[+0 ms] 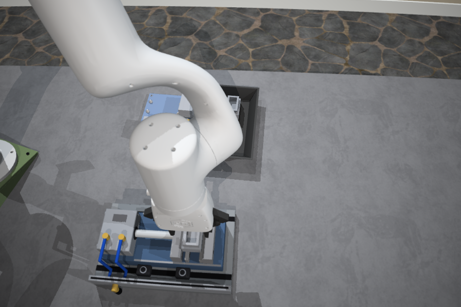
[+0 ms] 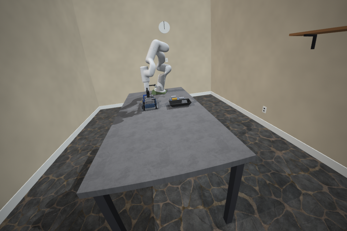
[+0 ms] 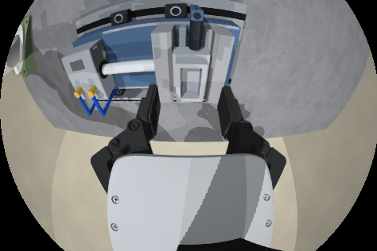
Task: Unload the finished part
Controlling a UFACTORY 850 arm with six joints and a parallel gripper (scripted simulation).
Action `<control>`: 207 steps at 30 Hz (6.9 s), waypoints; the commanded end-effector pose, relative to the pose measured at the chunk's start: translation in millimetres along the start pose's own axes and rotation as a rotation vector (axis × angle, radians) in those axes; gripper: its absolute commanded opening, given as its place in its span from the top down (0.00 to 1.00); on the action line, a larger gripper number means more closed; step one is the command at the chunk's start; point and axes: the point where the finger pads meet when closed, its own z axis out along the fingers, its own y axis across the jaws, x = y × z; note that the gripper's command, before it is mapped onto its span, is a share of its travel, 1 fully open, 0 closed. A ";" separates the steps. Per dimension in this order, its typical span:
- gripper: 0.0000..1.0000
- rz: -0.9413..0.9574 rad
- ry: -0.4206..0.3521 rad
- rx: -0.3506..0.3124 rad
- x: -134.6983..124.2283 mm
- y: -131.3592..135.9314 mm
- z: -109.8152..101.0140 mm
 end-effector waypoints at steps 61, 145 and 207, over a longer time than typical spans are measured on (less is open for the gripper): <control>0.31 0.000 -0.001 -0.002 -0.5 1.9 10.9; 1.00 0.000 -0.001 -0.002 -0.5 2.0 25.4; 1.00 0.000 -0.001 -0.002 -0.5 1.9 3.7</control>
